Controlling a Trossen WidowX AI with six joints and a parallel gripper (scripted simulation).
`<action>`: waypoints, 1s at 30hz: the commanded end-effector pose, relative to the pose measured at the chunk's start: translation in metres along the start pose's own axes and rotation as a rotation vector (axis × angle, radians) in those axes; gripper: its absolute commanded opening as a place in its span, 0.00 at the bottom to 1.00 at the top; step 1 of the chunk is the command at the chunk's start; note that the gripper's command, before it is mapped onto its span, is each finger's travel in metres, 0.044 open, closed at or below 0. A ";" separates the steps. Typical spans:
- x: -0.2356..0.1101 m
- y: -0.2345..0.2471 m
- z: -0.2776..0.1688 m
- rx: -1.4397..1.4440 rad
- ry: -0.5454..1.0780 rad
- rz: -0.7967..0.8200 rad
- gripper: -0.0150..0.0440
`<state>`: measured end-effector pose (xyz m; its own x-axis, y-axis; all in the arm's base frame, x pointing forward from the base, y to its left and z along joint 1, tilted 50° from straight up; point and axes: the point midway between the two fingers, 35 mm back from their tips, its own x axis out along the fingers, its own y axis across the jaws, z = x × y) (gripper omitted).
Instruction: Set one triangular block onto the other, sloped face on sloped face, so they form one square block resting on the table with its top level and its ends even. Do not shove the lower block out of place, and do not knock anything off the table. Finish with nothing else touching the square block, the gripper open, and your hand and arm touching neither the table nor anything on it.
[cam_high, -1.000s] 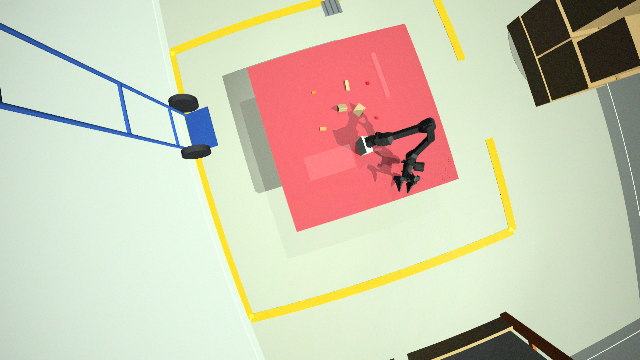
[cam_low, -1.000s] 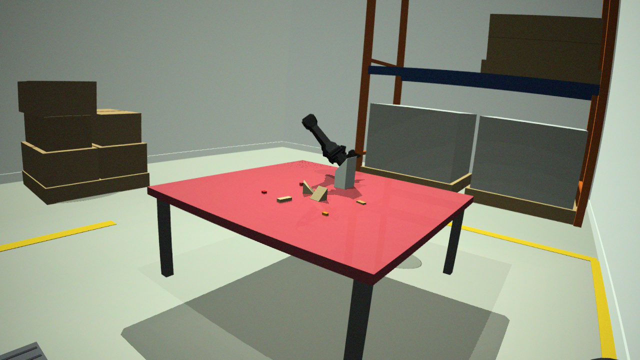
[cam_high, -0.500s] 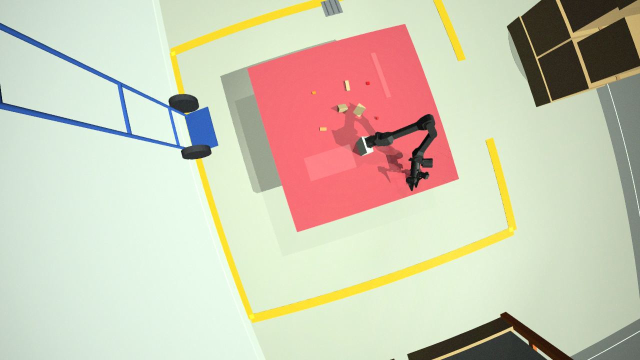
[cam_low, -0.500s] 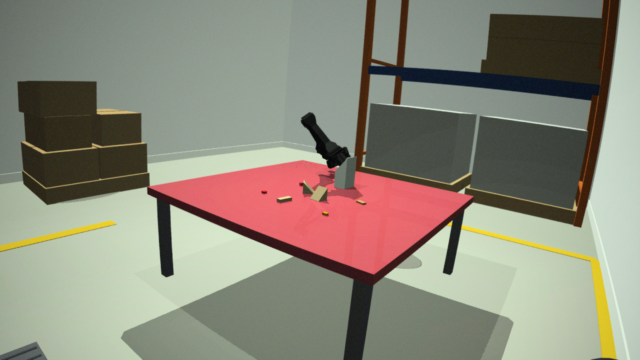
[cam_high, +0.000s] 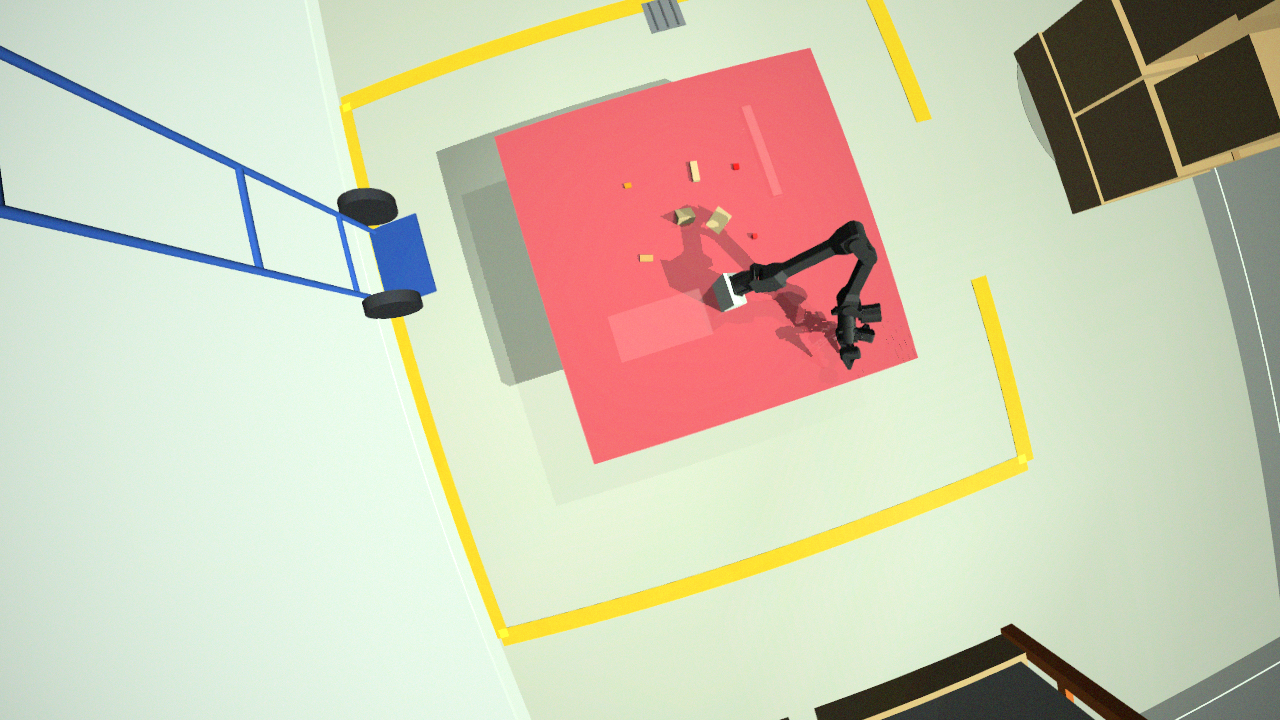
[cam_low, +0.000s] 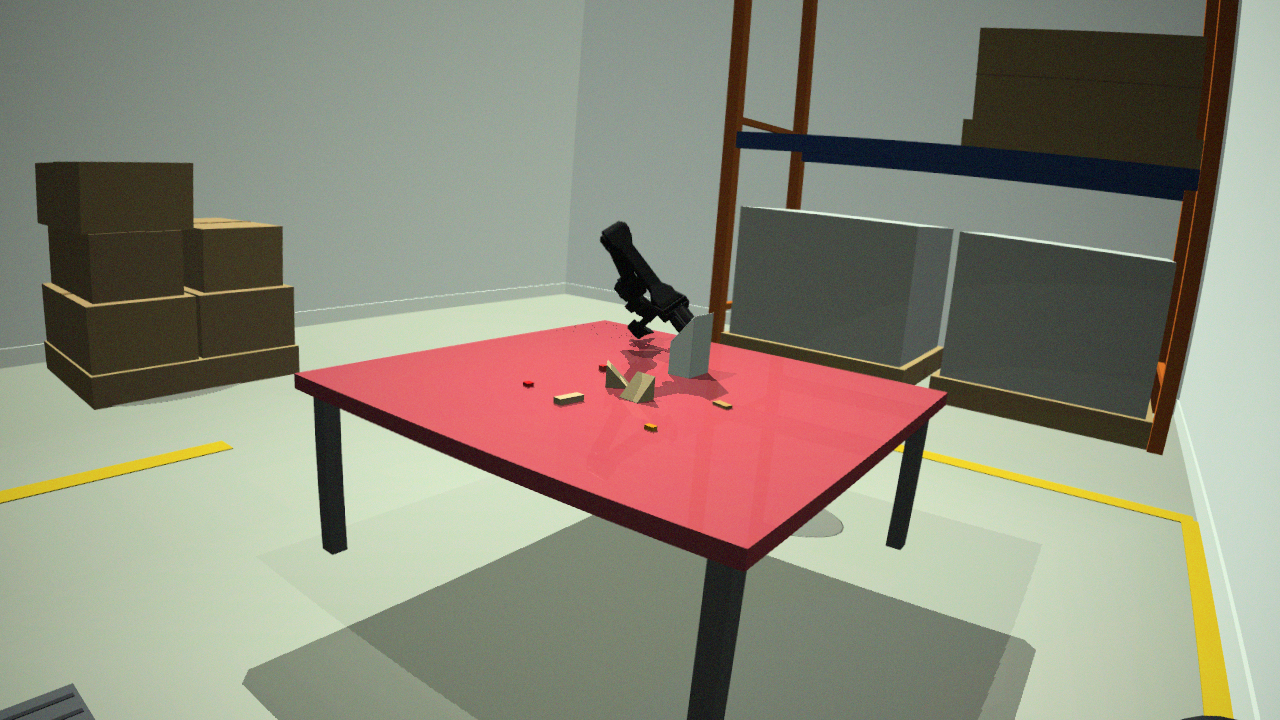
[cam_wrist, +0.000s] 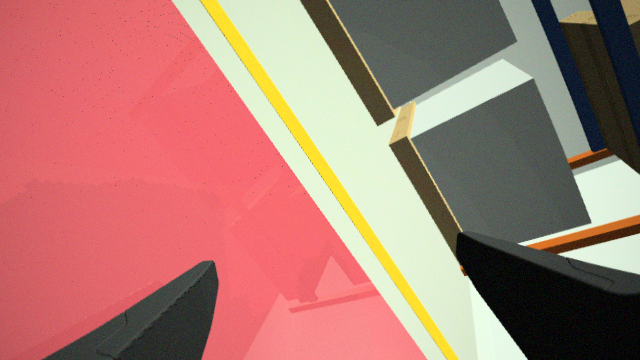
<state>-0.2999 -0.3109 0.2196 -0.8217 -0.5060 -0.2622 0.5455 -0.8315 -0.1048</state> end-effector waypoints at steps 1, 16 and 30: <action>-0.012 0.023 0.020 -0.111 -0.045 0.098 1.00; -0.077 0.097 0.074 -0.481 -0.254 0.396 1.00; -0.200 0.191 0.108 -0.567 -0.478 0.756 1.00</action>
<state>-0.0882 -0.3909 0.3421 -0.2506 -0.9651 -0.0758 0.8123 -0.1670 -0.5588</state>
